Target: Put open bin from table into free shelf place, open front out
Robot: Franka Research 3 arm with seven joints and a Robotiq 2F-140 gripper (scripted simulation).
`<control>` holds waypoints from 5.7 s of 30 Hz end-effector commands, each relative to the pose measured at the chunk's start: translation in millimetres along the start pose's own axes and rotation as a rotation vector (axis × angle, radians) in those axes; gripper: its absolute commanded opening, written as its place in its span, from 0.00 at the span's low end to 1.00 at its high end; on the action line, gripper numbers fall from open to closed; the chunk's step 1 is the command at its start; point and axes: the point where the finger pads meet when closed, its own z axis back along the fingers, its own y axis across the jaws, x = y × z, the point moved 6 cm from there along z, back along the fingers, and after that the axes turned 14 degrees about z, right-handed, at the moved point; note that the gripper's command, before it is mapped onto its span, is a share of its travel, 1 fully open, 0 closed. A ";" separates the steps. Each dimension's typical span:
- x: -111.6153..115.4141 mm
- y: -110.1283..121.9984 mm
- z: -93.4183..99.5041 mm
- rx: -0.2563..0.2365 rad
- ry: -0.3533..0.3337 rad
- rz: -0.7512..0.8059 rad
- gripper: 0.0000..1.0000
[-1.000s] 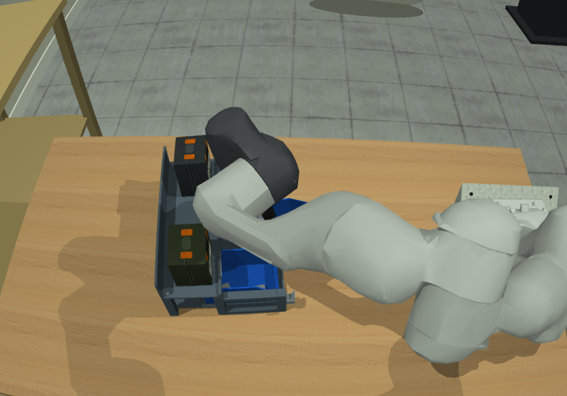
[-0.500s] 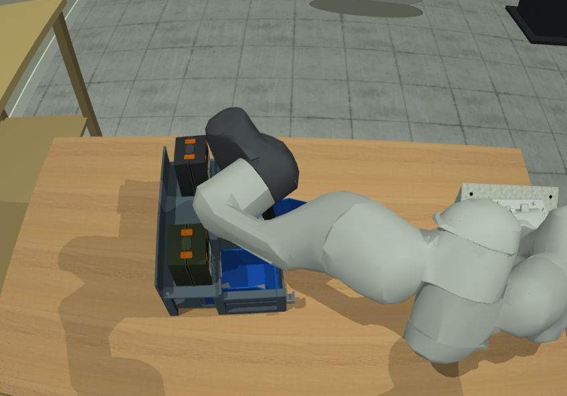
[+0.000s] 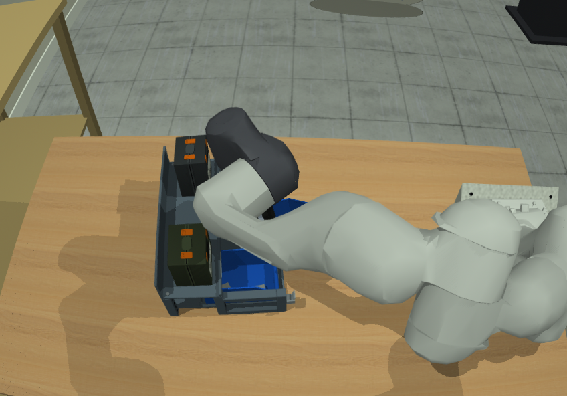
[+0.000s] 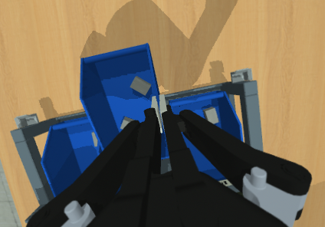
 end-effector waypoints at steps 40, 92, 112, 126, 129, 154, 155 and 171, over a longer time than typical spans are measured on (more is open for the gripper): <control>-0.3 -2.4 -0.7 -0.009 -0.009 -0.005 0.00; 1.6 -3.0 -0.5 -0.010 -0.014 -0.005 0.00; 9.7 -5.2 0.3 -0.016 -0.038 -0.005 0.00; 14.0 -6.4 0.7 -0.019 -0.050 -0.005 0.00; 14.4 -6.5 0.8 -0.019 -0.051 -0.005 0.00; 14.8 -6.6 0.8 -0.019 -0.052 -0.005 0.00; 14.8 -6.6 0.8 -0.019 -0.052 -0.005 0.00; 14.8 -6.6 0.8 -0.019 -0.052 -0.005 0.00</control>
